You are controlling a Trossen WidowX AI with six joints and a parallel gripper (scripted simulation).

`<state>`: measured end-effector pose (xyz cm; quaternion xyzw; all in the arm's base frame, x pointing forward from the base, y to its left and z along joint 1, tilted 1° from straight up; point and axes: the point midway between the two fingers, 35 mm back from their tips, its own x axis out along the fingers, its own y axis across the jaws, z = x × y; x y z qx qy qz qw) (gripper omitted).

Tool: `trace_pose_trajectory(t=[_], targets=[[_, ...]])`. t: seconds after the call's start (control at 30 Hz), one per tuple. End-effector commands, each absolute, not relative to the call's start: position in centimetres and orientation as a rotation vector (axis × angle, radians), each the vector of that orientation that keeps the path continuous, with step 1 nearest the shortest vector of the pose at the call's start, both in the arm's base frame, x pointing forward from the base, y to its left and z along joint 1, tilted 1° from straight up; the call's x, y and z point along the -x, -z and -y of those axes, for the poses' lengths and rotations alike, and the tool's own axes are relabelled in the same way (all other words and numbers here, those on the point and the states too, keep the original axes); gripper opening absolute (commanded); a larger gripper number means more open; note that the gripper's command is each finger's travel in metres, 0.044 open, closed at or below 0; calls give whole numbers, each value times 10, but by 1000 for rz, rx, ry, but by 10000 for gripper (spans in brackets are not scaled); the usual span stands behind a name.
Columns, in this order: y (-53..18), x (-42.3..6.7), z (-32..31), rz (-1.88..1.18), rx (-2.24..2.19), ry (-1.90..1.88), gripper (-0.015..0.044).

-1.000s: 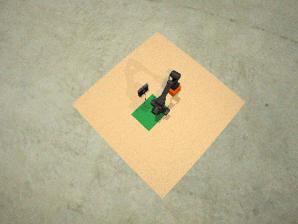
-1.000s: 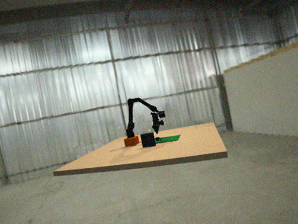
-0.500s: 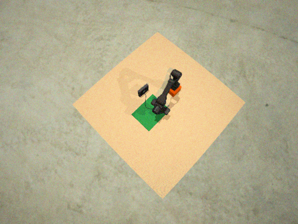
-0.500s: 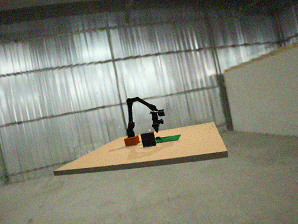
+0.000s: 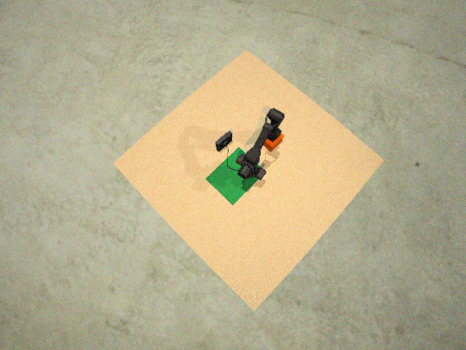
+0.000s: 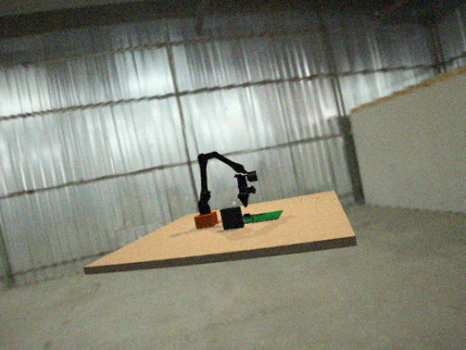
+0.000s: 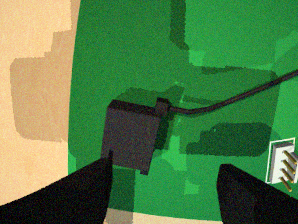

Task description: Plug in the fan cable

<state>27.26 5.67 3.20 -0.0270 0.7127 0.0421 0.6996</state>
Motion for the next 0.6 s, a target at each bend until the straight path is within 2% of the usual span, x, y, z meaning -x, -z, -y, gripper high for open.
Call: trace_pose_trajectory(t=[0.0, 0.13, 0.43, 0.57], targets=[[-32, -273, -57, -1589, 60, -94, 205], [-32, -273, -57, -1589, 60, -94, 205], [-32, -273, -57, -1589, 60, -94, 440], [-32, -273, -57, -1589, 60, -94, 440]])
